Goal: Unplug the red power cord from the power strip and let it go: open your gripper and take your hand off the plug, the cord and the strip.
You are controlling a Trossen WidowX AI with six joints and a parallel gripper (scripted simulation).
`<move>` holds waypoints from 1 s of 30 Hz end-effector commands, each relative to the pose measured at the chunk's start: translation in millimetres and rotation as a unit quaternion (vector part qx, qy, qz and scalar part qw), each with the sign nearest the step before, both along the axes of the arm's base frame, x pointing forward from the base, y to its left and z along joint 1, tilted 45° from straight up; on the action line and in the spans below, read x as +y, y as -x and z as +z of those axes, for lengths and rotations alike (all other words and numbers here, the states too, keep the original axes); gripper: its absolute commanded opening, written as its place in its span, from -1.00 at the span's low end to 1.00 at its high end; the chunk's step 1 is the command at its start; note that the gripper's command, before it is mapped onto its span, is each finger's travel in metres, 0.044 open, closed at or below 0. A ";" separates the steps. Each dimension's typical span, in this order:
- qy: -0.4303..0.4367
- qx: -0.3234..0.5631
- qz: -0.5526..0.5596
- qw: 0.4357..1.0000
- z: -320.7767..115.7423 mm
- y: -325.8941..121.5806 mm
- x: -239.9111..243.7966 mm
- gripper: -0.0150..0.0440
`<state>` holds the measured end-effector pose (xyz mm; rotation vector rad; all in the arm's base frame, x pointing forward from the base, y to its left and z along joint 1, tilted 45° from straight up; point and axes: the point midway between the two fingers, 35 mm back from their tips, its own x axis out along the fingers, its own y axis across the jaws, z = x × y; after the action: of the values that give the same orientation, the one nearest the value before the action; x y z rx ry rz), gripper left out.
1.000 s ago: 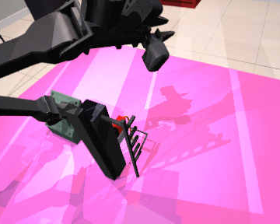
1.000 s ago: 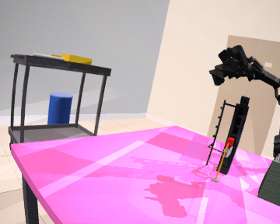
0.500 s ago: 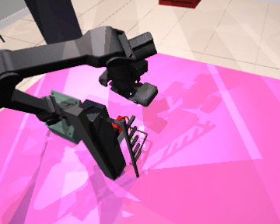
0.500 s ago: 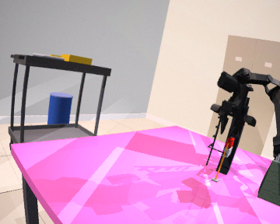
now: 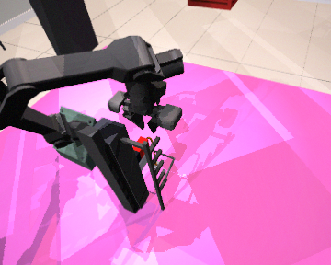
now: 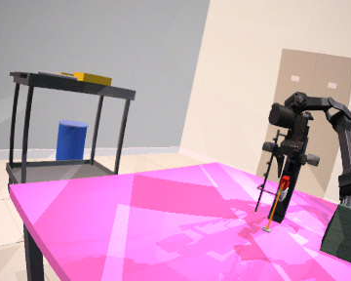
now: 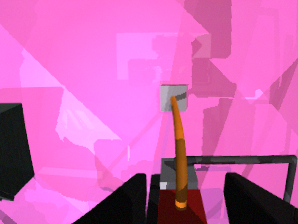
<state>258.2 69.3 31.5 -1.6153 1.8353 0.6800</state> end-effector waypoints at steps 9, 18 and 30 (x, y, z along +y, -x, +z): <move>0.002 0.001 0.002 1.000 13.1 1.3 -13.1 0.05; 0.003 0.001 0.002 1.000 23.2 3.1 -23.8 0.05; 0.003 0.002 0.002 1.000 23.7 4.4 -31.2 0.05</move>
<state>255.0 40.7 56.2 -1.6178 1.8385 0.6792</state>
